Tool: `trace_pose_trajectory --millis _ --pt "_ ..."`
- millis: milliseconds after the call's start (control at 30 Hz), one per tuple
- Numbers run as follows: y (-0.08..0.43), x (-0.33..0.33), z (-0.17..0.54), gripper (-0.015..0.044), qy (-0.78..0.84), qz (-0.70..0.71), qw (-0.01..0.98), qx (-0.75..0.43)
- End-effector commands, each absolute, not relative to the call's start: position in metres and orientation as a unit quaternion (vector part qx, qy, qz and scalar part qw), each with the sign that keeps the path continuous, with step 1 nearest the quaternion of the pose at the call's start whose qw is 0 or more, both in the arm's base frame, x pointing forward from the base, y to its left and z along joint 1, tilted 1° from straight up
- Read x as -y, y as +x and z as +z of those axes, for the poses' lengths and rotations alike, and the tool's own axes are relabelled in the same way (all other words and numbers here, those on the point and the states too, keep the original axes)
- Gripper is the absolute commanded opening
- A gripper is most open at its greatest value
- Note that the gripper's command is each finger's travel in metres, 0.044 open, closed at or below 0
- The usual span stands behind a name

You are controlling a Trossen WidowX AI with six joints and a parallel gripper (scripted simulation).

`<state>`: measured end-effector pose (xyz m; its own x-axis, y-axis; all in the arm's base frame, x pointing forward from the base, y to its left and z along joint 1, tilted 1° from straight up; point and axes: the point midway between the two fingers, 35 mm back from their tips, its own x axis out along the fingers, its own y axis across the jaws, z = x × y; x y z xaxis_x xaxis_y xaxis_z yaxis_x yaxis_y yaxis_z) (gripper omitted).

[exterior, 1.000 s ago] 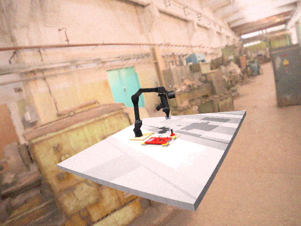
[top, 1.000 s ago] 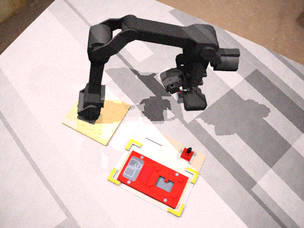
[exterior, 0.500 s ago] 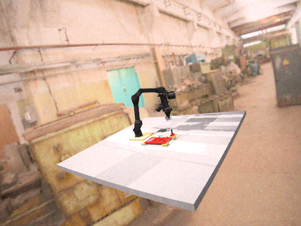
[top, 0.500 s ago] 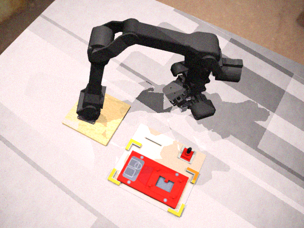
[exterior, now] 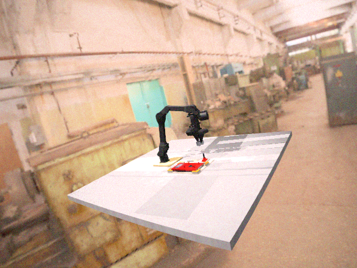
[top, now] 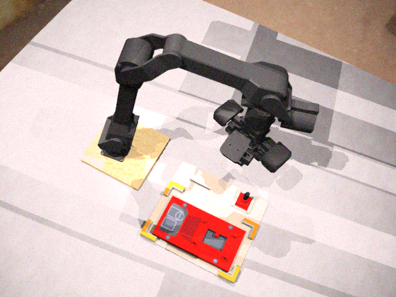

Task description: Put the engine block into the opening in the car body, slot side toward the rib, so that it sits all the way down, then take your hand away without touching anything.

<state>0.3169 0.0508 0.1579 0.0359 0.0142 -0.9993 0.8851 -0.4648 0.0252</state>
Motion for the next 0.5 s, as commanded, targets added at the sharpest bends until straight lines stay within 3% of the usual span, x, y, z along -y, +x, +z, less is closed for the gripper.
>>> trace_pose_trajectory --millis 0,467 --pt "0.321 -0.040 0.154 0.0000 0.596 -0.569 0.403 -0.398" --pt "0.329 -0.004 0.142 0.0000 0.510 -0.486 0.507 -0.496"
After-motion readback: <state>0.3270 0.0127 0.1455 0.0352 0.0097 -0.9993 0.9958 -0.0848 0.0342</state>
